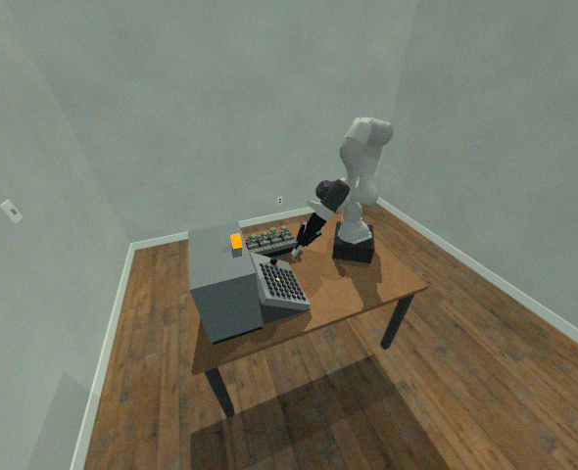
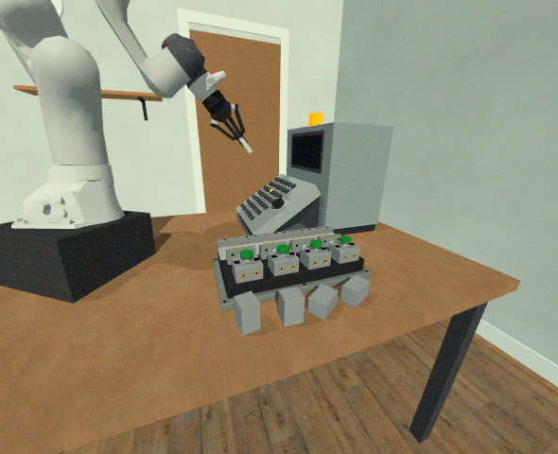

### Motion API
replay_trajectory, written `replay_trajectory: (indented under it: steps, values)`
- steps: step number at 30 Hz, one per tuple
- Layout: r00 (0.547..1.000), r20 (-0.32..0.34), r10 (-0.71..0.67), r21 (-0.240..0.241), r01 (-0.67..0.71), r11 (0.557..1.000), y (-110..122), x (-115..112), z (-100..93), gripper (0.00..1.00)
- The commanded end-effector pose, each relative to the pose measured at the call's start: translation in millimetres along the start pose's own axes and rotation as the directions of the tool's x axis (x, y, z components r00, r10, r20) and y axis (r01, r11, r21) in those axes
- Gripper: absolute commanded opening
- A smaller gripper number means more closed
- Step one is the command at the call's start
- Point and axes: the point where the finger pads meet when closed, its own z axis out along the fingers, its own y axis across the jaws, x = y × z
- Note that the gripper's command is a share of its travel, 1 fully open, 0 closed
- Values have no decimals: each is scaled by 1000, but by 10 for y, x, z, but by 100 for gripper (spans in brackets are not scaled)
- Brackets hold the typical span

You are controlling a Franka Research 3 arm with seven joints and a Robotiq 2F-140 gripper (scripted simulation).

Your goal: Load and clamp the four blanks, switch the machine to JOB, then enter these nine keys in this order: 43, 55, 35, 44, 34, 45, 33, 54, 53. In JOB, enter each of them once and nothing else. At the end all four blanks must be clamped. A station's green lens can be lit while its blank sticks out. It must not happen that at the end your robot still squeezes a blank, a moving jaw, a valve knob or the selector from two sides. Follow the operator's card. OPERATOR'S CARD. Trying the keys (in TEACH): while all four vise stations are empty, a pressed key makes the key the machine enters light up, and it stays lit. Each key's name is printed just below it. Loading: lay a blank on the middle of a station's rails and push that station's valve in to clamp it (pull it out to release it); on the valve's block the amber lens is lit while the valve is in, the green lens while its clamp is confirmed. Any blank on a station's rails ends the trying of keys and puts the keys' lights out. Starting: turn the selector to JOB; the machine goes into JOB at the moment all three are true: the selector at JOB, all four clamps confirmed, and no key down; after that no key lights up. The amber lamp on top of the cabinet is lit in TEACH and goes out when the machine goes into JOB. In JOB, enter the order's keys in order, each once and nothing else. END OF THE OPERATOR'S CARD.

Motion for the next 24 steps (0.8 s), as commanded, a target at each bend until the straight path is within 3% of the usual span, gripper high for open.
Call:
replay_trajectory:
  steps: [1, 17, 20, 22, 24]
  values:
    - [995, -28, -93, -44, 91, 995, -13, 70, 16, 0]
    - [996, -32, -83, -47, 81, 996, -16, 95, 17, 0]
    - [996, -76, 34, -78, -40, 996, -57, 390, 18, 0]
    - [996, -76, 34, -78, -40, 996, -57, 390, 18, 0]
    - [964, -154, 218, -115, -236, 965, -121, 866, 19, 0]
